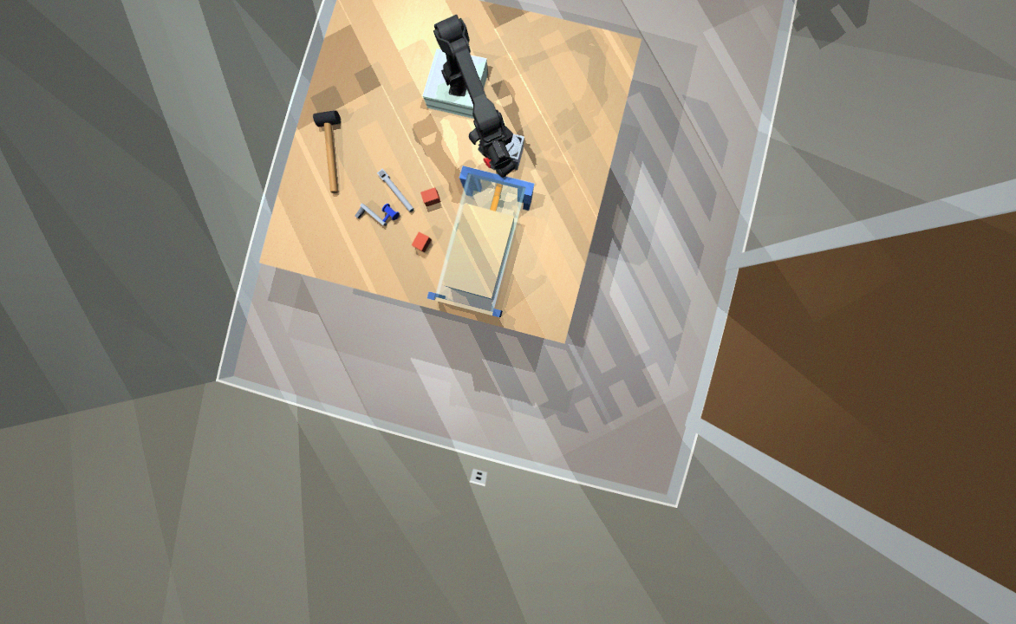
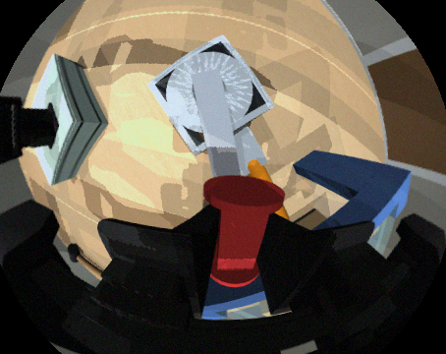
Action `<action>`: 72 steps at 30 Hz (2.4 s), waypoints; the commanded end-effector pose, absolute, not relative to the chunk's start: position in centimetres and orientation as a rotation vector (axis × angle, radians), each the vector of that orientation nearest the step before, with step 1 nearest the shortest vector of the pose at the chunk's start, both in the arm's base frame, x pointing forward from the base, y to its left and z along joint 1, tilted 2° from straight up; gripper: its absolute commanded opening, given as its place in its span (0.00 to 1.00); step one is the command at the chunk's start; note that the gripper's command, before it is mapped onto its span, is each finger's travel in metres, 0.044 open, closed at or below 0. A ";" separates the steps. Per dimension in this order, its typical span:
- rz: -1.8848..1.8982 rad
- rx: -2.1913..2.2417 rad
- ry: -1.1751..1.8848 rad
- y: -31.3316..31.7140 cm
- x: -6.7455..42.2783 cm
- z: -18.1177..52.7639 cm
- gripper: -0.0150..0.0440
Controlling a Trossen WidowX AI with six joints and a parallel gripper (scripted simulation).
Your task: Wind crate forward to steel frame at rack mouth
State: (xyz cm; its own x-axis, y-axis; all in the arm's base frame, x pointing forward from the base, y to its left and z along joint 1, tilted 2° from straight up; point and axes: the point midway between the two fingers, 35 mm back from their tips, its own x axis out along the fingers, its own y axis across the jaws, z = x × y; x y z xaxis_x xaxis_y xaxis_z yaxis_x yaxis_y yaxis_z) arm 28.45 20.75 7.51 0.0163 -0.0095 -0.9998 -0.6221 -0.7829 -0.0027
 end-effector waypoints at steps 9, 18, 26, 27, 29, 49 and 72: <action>1.817 -1.847 0.648 22.7 29.1 7.3 0.25; 1.816 -1.846 0.647 24.1 29.2 7.3 0.25; 1.816 -1.845 0.646 25.4 29.2 7.3 0.25; 1.817 -1.845 0.646 25.5 29.2 7.3 0.25; 1.817 -1.845 0.646 25.8 29.2 7.3 0.25; 1.817 -1.843 0.643 28.8 28.3 7.3 0.25; 1.819 -1.840 0.641 31.8 26.3 7.3 0.25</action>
State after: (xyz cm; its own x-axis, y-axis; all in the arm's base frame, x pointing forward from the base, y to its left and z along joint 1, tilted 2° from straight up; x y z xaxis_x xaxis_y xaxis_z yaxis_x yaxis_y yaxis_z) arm 28.11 29.38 7.53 0.0347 -0.0374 -0.9987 -0.6542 -0.7563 0.0056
